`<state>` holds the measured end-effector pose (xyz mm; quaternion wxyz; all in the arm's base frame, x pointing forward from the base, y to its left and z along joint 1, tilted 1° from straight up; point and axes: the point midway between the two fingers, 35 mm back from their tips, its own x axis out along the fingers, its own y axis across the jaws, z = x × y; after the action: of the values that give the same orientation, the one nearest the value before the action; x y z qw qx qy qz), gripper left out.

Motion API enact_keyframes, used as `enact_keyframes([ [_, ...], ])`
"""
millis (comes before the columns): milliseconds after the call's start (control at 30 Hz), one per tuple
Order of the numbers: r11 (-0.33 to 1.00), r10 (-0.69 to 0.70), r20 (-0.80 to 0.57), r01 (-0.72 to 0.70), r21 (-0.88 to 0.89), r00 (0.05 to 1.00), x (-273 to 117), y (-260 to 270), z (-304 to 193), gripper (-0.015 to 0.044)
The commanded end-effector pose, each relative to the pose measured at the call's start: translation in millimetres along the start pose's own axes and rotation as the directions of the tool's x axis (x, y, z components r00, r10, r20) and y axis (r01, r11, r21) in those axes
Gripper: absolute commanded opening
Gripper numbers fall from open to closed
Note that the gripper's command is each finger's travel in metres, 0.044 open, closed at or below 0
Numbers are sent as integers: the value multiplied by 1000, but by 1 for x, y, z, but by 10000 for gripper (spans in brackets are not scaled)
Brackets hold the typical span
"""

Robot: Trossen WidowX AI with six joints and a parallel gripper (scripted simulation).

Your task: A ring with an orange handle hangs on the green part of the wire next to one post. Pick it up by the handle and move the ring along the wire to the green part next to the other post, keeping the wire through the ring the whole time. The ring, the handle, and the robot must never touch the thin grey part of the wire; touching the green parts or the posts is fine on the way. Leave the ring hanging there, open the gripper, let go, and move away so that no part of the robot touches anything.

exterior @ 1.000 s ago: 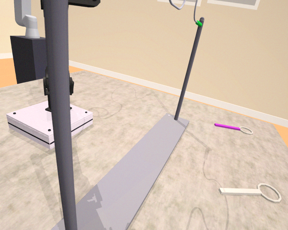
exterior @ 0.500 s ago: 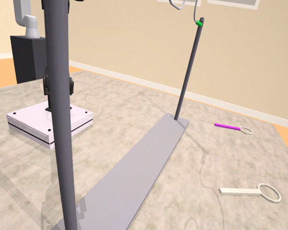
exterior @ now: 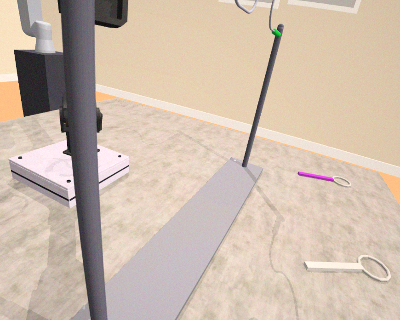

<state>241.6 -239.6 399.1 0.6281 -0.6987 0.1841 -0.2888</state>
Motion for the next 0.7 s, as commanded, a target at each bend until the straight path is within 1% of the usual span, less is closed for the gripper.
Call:
enact_keyframes([
  [0, 998, 26, -10, -26, 54, 1000, -2, 9, 0, -150],
  [367, 957, 144, -19, -134, 256, 989, -10, 46, 5, -150],
  [667, 871, 253, -5, -226, 437, 967, -21, 77, 18, -150],
])
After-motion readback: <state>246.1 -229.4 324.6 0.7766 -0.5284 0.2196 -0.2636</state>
